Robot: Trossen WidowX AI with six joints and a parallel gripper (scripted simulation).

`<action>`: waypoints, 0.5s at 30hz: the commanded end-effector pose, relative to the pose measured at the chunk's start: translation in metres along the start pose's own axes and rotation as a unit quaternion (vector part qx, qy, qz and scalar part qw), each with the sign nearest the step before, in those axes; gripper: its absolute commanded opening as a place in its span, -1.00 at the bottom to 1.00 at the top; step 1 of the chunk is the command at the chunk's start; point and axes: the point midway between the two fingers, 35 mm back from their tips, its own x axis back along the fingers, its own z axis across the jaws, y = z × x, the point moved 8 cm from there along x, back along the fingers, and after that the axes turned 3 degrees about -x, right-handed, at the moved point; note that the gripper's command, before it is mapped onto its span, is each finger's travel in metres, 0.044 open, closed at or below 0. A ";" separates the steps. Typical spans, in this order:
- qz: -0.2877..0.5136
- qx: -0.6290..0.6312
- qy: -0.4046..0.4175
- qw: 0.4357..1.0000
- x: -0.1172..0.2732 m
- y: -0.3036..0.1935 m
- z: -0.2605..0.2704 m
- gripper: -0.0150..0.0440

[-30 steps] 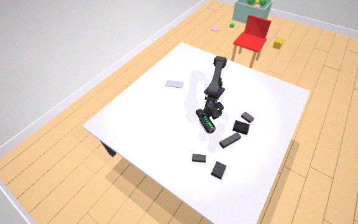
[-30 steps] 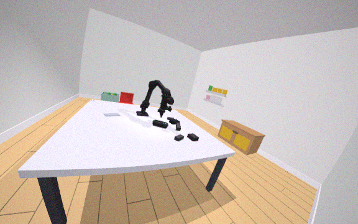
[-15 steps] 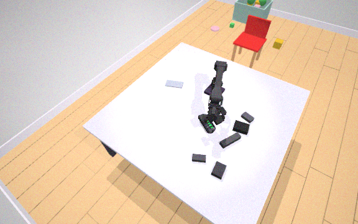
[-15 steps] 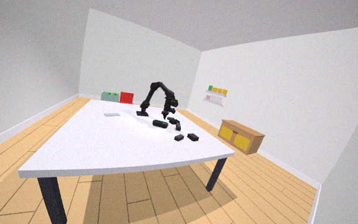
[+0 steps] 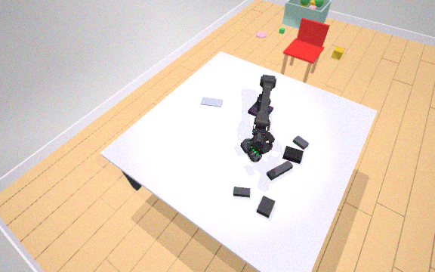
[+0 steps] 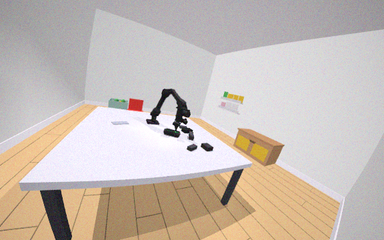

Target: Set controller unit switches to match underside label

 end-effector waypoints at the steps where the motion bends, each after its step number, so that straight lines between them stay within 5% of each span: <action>1: 0.002 -0.003 0.002 1.000 -0.006 -0.001 0.001 -0.49; 15: 0.002 -0.003 0.002 1.000 -0.014 -0.001 0.001 -0.49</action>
